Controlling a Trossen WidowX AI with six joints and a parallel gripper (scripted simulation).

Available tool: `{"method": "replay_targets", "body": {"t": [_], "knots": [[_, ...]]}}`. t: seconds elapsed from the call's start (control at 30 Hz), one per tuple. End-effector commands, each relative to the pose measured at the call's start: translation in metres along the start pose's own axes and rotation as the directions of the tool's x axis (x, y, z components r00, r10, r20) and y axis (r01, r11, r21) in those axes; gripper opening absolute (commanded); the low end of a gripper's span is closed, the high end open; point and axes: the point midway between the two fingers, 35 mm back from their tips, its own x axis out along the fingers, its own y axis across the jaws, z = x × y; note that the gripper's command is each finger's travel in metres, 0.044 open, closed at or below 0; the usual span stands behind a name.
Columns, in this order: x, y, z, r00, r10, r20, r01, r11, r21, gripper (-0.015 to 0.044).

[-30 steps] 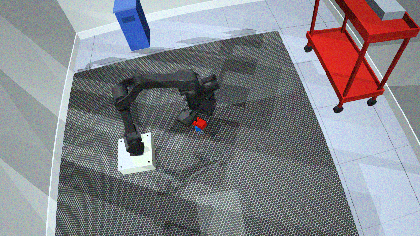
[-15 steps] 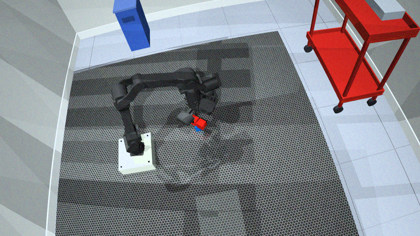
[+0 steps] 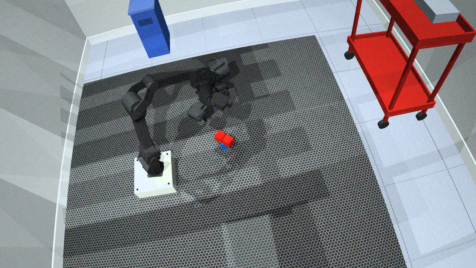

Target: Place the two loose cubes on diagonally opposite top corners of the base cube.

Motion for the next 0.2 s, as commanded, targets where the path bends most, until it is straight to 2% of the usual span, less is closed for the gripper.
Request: {"method": "replay_targets", "body": {"t": [0.0, 0.17], "knots": [[-0.0025, 0.0082, -0.0389, 1.000, 0.004, -0.004, -0.004, 1.000, 0.006, 0.0400], [-0.0025, 0.0082, -0.0389, 1.000, 0.004, -0.004, -0.004, 1.000, 0.006, 0.0400]]}}
